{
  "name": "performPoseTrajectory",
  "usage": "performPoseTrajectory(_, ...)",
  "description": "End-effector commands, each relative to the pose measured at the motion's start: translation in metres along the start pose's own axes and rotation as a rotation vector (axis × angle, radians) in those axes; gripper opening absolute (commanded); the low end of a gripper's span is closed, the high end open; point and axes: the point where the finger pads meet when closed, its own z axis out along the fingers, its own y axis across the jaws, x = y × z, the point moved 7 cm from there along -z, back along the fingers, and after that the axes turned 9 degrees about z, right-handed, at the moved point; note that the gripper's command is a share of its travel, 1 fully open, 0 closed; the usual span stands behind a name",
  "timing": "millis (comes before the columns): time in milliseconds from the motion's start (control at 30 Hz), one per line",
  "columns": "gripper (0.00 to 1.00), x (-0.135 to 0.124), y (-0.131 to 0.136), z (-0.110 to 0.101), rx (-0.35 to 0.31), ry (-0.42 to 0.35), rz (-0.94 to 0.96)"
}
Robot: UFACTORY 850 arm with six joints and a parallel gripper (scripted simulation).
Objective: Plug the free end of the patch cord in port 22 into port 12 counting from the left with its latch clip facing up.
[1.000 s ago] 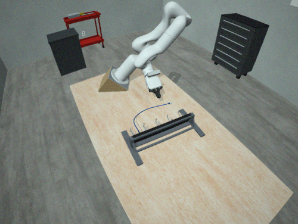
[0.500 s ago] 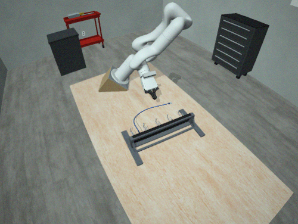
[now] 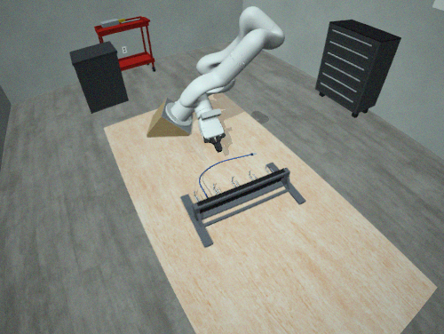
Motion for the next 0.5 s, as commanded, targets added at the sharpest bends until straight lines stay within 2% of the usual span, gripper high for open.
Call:
performPoseTrajectory(0,0.0,0.002,0.009,0.001,0.003,0.001,-0.002)
performPoseTrajectory(367,0.0,0.002,0.01,0.004,0.003,0.001,-0.002)
performPoseTrajectory(467,0.0,0.002,0.01,0.011,0.003,0.001,-0.002)
